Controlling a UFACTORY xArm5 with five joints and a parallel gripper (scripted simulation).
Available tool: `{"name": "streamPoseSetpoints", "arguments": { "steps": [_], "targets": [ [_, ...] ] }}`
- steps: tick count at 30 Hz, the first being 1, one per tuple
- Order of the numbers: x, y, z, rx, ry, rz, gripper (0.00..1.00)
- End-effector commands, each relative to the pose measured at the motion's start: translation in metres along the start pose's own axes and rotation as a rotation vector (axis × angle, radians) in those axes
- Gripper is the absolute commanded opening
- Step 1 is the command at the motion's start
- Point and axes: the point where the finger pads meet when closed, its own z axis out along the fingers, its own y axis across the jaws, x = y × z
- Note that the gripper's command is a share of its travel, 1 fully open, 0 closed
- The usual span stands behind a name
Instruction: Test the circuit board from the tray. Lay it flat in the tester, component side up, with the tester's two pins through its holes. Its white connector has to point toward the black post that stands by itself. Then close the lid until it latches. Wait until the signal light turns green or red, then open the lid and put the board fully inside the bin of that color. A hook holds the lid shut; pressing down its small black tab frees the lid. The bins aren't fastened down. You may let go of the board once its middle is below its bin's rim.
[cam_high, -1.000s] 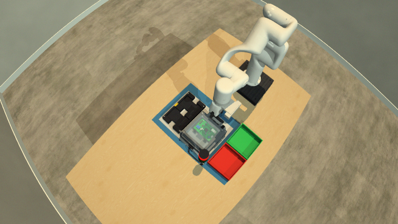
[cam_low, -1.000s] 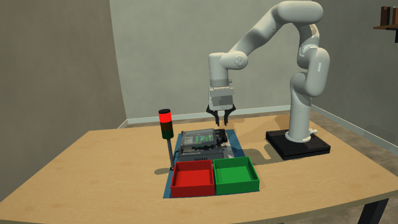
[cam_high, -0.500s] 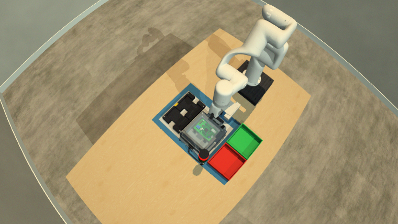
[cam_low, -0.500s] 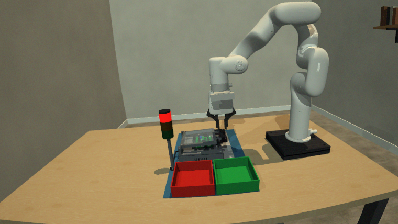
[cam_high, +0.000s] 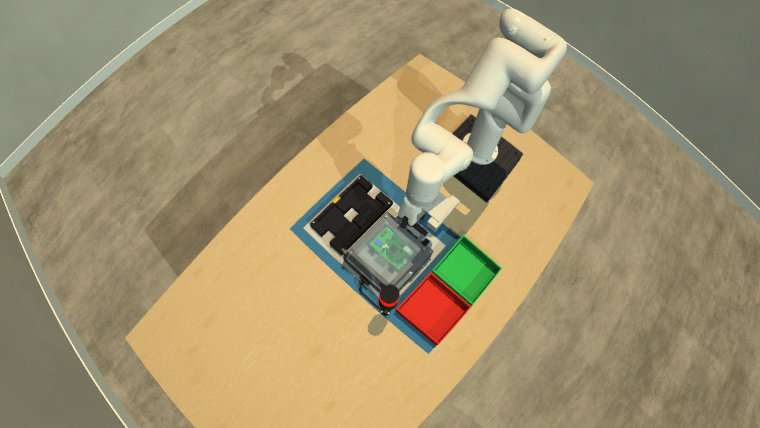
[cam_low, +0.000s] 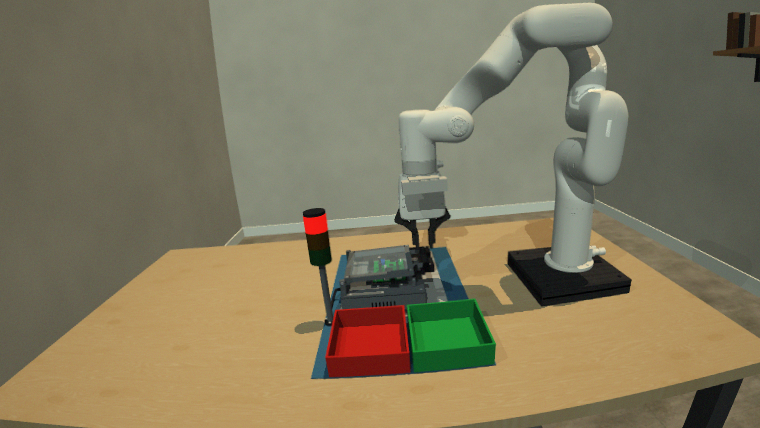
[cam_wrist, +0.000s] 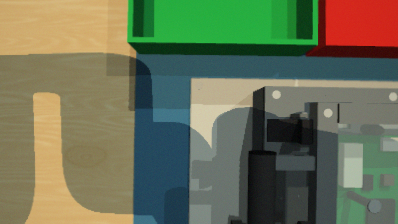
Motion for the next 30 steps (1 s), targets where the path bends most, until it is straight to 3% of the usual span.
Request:
{"name": "streamPoseSetpoints", "arguments": {
  "steps": [1, 30],
  "targets": [
    [0.000, 0.001, 0.001, -0.004, 0.000, 0.000, 0.28],
    [0.000, 0.002, 0.017, -0.004, 0.000, 0.000, 0.28]
  ]
}}
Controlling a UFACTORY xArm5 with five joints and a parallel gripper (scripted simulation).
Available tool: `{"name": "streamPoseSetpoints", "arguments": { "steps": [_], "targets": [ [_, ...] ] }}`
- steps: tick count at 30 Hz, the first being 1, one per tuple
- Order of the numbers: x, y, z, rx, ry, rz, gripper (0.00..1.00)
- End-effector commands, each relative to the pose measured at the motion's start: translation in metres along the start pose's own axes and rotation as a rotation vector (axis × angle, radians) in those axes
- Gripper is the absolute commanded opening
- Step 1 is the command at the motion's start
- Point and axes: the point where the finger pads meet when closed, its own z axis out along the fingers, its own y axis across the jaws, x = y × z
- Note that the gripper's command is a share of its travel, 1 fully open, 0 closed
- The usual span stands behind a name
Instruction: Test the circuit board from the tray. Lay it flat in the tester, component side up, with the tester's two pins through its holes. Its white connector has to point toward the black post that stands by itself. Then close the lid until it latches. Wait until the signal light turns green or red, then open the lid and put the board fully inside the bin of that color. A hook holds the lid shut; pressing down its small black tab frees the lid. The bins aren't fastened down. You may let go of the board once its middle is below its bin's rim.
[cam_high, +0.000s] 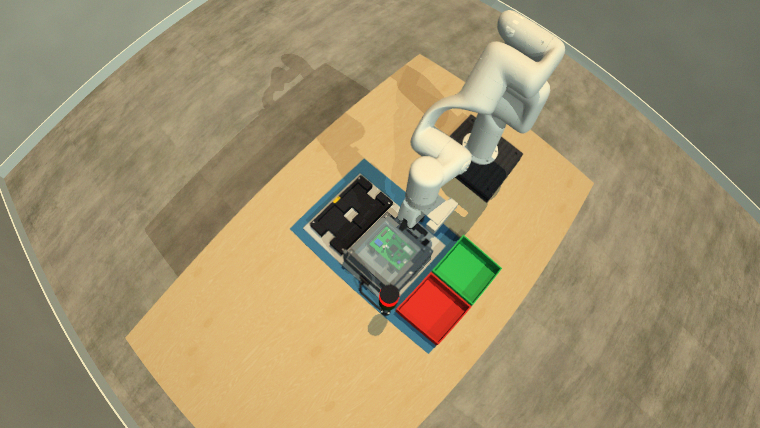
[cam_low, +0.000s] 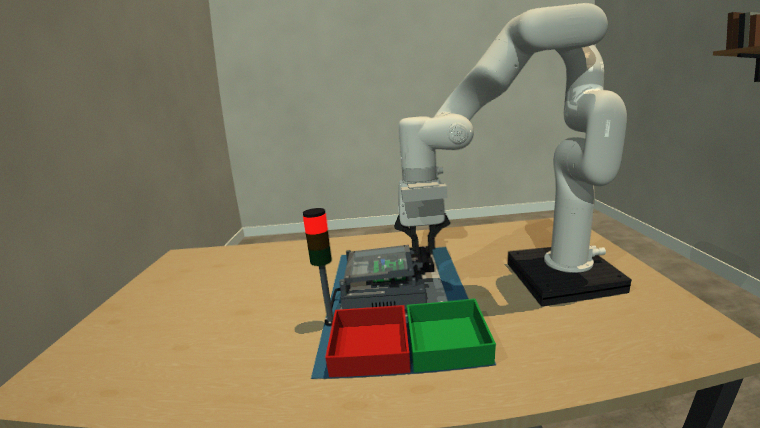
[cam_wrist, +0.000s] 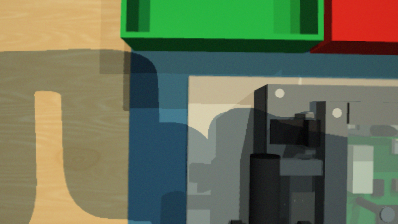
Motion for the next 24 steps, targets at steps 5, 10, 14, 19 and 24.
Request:
{"name": "streamPoseSetpoints", "arguments": {
  "steps": [5, 10, 14, 19, 24],
  "targets": [
    [0.000, 0.001, 0.009, -0.003, 0.000, 0.000, 0.28],
    [0.000, 0.001, 0.019, -0.003, 0.000, 0.000, 0.28],
    [0.000, 0.001, 0.024, -0.003, 0.000, 0.000, 0.28],
    [0.000, 0.001, 0.024, -0.003, 0.000, 0.000, 0.28],
    [0.000, 0.001, 0.024, -0.003, 0.000, 0.000, 0.28]
  ]
}}
